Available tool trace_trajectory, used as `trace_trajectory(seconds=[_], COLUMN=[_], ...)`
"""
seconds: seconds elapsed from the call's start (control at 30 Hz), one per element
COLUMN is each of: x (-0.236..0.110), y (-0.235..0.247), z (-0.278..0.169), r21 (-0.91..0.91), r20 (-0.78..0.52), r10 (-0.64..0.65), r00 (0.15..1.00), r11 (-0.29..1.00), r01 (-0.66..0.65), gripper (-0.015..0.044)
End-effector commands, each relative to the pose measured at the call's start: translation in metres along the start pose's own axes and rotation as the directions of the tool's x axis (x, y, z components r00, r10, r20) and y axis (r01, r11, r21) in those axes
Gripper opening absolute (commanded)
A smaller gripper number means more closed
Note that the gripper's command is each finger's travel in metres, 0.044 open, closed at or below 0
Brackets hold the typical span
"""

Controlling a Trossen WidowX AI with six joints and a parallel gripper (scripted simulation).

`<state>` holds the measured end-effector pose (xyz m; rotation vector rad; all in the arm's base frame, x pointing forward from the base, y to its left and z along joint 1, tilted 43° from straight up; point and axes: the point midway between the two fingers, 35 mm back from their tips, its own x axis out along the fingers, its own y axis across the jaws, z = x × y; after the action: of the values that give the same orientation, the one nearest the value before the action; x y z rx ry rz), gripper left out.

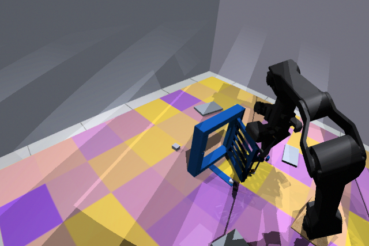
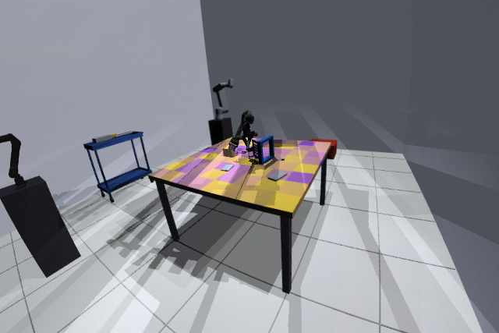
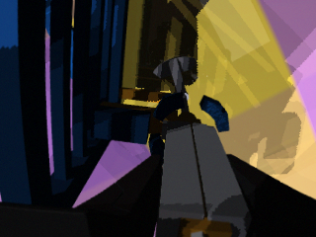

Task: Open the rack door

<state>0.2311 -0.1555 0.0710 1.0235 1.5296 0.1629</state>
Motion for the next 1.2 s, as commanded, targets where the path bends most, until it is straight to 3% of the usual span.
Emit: trace_trajectory(seconds=[0.0, 0.87, 1.17], x=[0.001, 0.000, 0.000], y=[-0.007, -0.055, -0.058], z=[0.003, 0.032, 0.035], r21=[-0.093, -0.521, -0.543], r20=[-0.002, 0.000, 0.000], r10=[-0.001, -0.003, -0.003], r00=[1.000, 1.000, 1.000], r11=[0.996, 0.854, 0.840], r01=[0.000, 0.002, 0.003], gripper=[0.0025, 0.0025, 0.0025])
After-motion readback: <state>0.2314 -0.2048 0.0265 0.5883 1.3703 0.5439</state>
